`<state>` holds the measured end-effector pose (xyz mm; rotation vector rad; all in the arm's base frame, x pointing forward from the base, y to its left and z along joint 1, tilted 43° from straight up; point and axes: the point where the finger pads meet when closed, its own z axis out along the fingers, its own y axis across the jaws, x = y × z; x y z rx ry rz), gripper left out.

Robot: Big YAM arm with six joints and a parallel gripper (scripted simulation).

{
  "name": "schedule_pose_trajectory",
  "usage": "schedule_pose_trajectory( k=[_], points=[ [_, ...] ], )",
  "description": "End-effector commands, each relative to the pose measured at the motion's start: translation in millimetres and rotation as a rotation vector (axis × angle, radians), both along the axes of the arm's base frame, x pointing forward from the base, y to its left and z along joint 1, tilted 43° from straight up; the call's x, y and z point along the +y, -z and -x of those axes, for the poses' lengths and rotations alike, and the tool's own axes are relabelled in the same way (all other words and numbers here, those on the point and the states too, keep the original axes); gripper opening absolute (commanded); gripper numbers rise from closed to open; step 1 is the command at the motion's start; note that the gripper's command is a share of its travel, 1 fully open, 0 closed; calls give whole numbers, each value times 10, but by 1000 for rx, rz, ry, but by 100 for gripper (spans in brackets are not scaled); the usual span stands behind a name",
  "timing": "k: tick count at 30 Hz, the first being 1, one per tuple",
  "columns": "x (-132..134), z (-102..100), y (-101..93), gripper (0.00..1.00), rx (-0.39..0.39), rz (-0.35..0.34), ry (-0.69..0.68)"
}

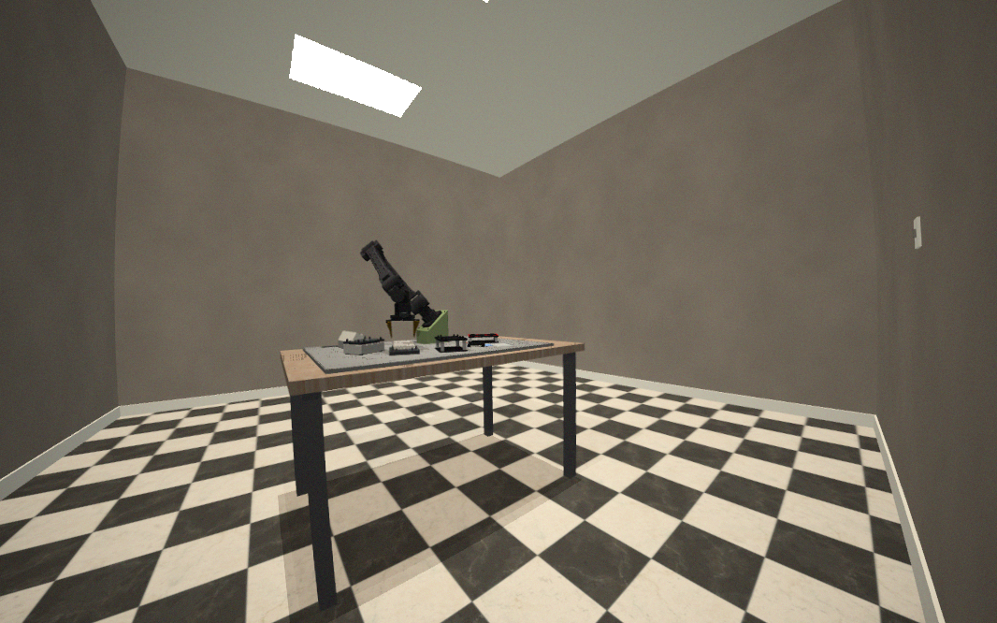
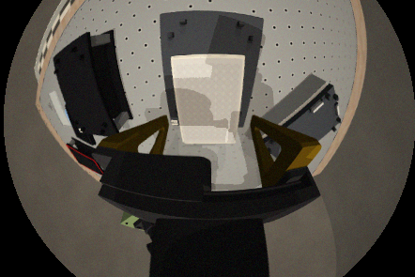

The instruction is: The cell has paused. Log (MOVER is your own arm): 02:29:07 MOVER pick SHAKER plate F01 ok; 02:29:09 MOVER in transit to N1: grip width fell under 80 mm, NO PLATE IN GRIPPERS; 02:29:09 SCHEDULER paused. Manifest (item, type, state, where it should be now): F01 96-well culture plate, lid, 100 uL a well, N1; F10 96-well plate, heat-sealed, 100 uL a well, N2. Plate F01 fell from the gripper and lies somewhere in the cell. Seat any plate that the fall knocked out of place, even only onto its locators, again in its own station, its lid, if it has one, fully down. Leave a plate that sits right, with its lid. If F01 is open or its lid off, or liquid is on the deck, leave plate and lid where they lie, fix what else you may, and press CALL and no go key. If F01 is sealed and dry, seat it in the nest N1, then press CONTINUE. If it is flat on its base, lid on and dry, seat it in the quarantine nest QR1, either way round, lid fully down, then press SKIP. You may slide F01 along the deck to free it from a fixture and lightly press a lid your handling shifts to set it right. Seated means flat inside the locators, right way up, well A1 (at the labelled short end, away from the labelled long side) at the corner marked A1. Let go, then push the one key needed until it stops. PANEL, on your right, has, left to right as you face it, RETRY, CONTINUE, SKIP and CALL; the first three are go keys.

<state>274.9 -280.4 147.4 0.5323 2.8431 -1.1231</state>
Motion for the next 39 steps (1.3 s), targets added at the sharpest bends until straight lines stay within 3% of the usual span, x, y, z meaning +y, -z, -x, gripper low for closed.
schedule_pose_trajectory(
  k=[1,7,13,16,17,22,33,34,36,39],
  points=[
    [-28,-59,16,100,0,3,-22],
    [-114,-42,-18,100,-21,16,-14],
    [-160,-13,139,100,2,3,-13],
    [-185,-37,104,100,-8,9,-13],
    [-125,-154,-35,100,-40,29,-43],
    [-216,5,221,100,4,1,-13],
    [-321,-24,255,100,-6,8,-13],
    [-236,-122,128,100,-33,27,-43],
    [-240,-130,106,100,-32,26,-43],
    [-276,-70,176,100,-20,16,-19]
  ],
)
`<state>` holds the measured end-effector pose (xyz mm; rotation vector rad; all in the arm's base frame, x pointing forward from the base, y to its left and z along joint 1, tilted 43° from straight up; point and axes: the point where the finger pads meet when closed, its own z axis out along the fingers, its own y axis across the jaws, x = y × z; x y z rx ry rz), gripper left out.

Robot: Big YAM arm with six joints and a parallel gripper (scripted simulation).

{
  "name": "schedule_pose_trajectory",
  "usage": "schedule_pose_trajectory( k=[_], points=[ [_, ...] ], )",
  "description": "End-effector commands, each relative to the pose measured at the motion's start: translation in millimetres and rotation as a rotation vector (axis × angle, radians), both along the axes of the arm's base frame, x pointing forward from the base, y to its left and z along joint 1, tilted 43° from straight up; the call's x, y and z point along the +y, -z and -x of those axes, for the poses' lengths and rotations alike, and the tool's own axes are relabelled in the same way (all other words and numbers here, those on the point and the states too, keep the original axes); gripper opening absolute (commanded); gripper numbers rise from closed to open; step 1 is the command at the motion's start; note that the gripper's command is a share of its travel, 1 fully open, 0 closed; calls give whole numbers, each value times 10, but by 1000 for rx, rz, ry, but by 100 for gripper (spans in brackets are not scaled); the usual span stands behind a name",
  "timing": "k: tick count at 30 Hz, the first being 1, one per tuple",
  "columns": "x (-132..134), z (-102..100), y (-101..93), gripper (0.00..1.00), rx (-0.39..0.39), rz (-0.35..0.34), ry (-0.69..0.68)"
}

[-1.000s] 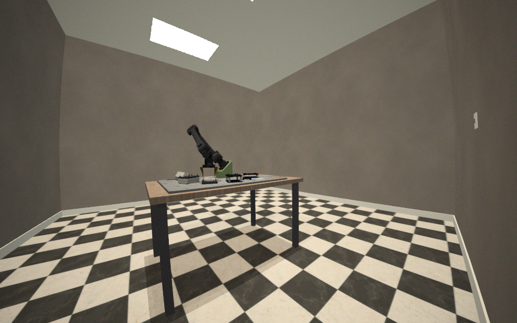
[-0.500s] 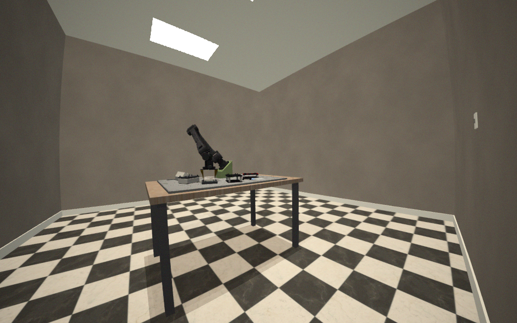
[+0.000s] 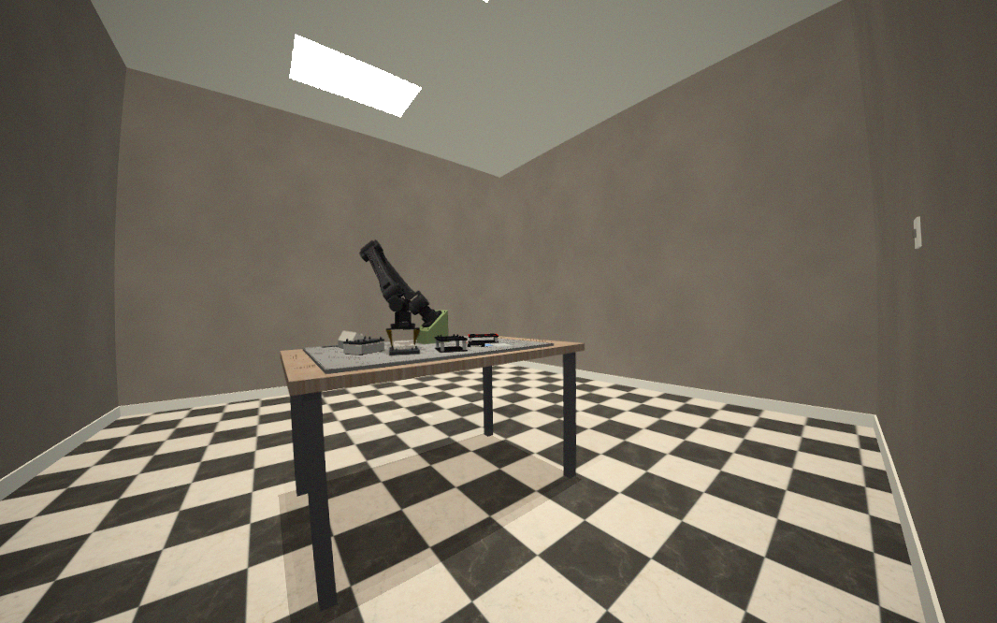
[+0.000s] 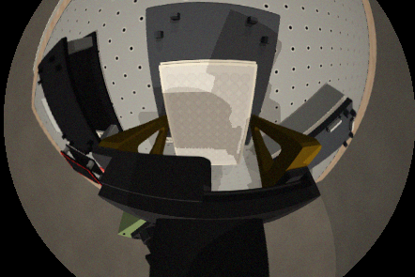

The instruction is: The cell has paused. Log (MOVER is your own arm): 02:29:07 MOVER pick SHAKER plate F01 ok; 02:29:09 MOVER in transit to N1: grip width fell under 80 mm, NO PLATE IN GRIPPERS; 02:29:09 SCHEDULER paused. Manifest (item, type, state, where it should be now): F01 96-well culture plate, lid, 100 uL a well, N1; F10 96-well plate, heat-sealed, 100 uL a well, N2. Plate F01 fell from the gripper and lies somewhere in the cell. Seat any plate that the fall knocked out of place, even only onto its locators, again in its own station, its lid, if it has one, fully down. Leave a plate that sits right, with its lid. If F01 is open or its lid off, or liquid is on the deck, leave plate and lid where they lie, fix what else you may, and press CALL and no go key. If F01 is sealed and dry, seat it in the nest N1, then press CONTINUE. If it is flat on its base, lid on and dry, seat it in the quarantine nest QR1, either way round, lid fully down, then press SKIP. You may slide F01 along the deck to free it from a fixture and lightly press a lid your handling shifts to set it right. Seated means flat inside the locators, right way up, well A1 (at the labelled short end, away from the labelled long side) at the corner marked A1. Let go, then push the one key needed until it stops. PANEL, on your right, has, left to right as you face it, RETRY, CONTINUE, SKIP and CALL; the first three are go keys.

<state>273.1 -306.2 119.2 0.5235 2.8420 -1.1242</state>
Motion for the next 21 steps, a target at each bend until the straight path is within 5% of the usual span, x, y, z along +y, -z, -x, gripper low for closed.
schedule_pose_trajectory(
  k=[1,6,7,21],
  points=[
    [-18,-88,-106,100,-21,14,-13],
    [-17,-87,-104,100,-20,14,-13],
    [-17,-87,-104,0,-20,14,-13],
    [-17,-87,-104,0,-20,14,-13]
  ],
)
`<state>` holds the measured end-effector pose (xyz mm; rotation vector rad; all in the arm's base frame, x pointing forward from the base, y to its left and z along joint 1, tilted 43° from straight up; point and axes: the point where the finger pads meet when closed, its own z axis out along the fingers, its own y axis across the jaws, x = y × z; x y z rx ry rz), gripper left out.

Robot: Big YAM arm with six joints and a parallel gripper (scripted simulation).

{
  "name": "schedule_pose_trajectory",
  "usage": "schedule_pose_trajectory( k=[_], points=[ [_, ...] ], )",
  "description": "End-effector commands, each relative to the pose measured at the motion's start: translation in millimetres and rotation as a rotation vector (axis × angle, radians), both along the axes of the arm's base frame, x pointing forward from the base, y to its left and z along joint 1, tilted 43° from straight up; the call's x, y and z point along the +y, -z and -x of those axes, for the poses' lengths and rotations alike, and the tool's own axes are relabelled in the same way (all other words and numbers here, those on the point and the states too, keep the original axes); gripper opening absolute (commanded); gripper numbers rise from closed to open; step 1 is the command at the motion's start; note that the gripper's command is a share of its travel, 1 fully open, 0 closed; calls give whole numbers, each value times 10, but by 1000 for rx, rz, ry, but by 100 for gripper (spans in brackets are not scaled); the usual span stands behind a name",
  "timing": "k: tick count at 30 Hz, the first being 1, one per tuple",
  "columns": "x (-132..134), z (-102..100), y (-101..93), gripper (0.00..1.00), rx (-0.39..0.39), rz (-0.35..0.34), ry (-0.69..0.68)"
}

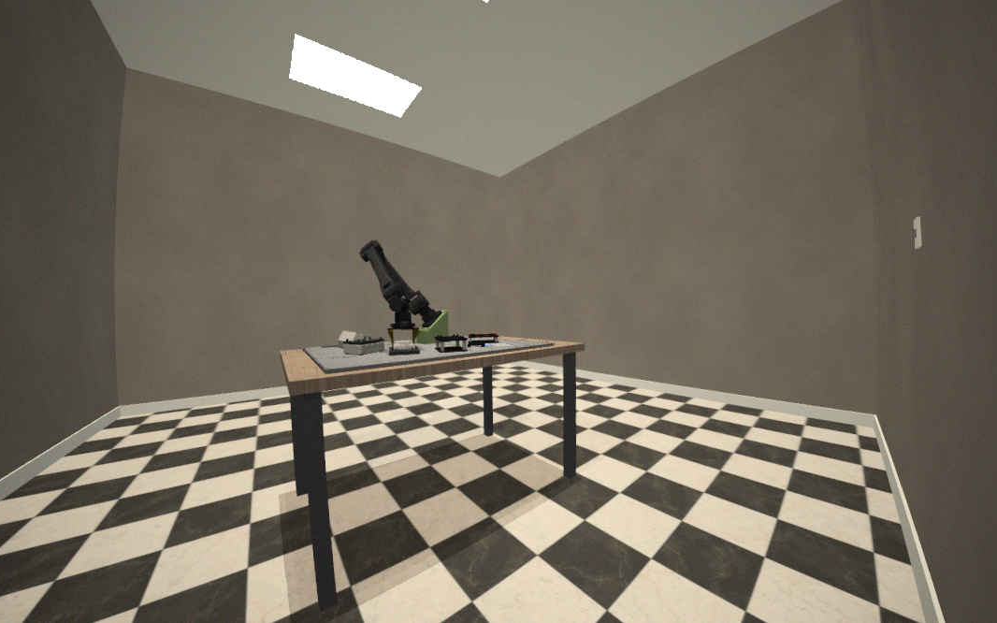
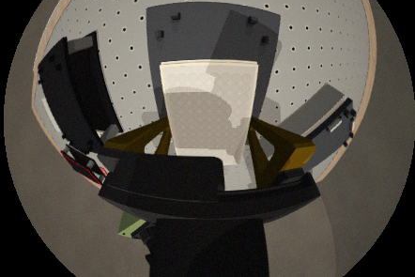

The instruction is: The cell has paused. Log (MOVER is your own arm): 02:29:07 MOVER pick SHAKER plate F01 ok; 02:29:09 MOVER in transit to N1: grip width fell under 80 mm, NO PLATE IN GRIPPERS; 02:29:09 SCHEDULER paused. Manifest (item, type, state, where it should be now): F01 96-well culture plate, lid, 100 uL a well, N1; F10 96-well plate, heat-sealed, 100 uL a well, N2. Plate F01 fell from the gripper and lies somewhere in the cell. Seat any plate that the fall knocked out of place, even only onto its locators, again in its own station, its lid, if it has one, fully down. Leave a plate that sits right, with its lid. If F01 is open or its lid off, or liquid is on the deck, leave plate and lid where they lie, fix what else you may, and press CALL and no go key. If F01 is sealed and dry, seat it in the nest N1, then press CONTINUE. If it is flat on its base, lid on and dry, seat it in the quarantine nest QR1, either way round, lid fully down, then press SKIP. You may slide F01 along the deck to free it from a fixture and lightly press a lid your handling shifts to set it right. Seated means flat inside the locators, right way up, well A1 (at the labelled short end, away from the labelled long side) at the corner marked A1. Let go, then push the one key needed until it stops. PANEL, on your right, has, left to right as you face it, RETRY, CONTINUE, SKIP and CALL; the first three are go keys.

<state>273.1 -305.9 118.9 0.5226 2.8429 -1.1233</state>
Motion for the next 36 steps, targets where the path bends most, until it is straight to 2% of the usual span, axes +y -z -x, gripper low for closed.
schedule_pose_trajectory(
  k=[1,20,22,36],
  points=[
    [-20,-88,-108,0,-21,15,-13],
    [-20,-88,-108,0,-21,15,-13],
    [37,-140,-213,0,-26,22,-32],
    [126,-183,-377,0,-47,29,-19]
  ],
)
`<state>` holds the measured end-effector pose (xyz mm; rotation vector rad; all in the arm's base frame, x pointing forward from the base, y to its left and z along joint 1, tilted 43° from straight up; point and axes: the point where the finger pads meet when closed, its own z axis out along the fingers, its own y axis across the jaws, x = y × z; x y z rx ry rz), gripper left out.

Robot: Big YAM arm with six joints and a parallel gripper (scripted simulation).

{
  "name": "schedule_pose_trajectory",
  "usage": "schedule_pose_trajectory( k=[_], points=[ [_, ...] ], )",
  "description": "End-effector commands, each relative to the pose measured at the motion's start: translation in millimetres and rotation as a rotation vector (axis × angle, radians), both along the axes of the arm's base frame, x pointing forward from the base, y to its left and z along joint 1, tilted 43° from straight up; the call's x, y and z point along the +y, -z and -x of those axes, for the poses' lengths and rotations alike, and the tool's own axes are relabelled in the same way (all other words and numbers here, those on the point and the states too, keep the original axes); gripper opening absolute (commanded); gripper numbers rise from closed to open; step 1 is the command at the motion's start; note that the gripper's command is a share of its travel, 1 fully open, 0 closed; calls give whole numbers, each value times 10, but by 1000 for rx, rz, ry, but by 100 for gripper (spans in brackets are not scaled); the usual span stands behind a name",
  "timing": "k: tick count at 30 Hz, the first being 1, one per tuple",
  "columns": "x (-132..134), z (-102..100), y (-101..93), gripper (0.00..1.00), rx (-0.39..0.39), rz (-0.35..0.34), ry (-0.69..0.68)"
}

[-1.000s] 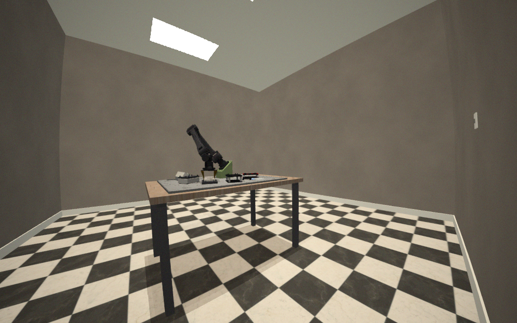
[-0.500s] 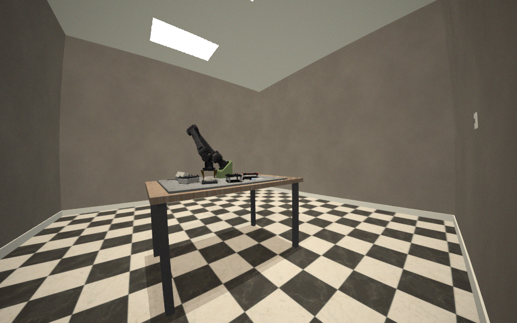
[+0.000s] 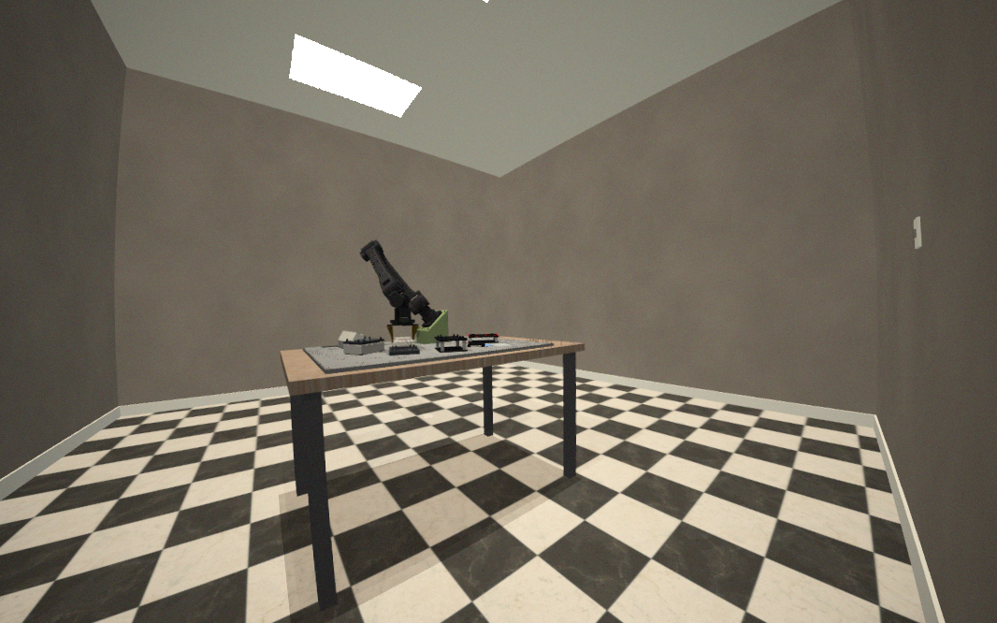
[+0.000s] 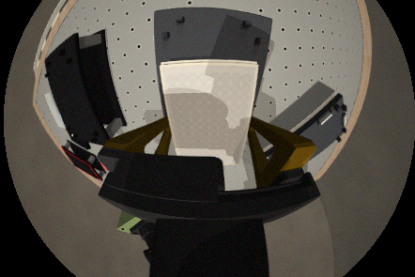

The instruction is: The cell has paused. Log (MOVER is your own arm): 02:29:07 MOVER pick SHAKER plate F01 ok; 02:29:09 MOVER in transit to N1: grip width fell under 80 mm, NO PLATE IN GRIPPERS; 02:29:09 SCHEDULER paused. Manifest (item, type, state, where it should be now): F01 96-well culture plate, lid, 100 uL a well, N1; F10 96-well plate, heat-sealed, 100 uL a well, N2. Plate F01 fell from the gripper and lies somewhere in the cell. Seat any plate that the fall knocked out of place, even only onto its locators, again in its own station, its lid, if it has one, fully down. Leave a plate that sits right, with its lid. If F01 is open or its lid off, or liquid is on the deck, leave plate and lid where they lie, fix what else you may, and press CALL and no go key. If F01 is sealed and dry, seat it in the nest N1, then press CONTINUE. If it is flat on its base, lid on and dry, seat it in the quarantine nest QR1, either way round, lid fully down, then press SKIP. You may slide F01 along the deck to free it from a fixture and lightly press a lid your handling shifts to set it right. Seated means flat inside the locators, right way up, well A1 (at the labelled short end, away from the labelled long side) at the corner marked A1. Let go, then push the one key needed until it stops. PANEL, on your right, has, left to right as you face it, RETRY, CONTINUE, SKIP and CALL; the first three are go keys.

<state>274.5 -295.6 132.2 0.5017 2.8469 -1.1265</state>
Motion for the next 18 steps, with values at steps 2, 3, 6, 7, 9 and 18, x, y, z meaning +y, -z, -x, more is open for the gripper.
schedule_pose_trajectory(
  k=[2,3,6,7,9,18],
  points=[
    [50,-154,-248,0,-51,26,-7],
    [59,-157,-261,0,-51,26,-7],
    [63,-169,-211,0,-38,17,-7],
    [68,-176,-263,0,-47,23,-7],
    [88,-173,-320,0,-55,28,-7],
    [175,-175,-382,0,-50,23,-7]
  ],
)
